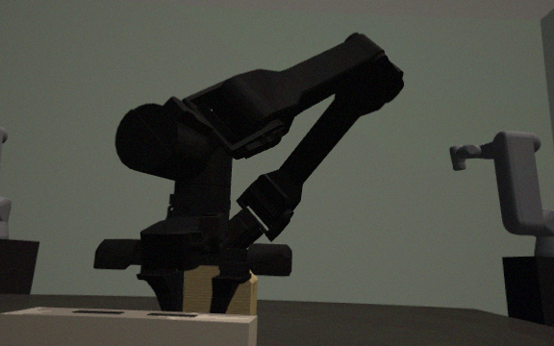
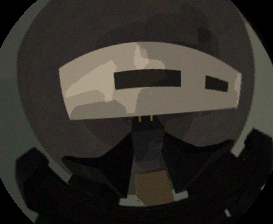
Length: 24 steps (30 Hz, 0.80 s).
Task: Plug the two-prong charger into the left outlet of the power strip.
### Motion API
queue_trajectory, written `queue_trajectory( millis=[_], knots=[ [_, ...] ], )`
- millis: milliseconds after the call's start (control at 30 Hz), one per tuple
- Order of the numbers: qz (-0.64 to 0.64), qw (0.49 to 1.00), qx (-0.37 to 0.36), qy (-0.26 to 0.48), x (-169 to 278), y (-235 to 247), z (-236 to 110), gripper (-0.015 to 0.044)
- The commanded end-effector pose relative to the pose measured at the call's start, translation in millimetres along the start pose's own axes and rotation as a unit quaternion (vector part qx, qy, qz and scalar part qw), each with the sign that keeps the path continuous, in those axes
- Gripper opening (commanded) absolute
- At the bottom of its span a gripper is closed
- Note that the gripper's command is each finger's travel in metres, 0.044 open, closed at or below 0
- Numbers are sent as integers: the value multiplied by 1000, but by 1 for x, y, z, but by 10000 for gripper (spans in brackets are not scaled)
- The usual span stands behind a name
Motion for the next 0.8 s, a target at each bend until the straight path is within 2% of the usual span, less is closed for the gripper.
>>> queue_trajectory(
  millis=[0, 767],
  knots=[
    [4, 1000, -1, 1, 0, 0, 0, 0],
    [4, 1000, -1, 1, -6, 2, 0, 0]
  ],
)
Point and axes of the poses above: the point midway between the two fingers, 35 mm back from their tips, its own z axis out along the fingers, its own y axis across the jaws, x = y × z, the point moved 1 cm from there along -z, back along the fingers, and after that the axes turned 11 degrees about z, right-handed, at the moved point
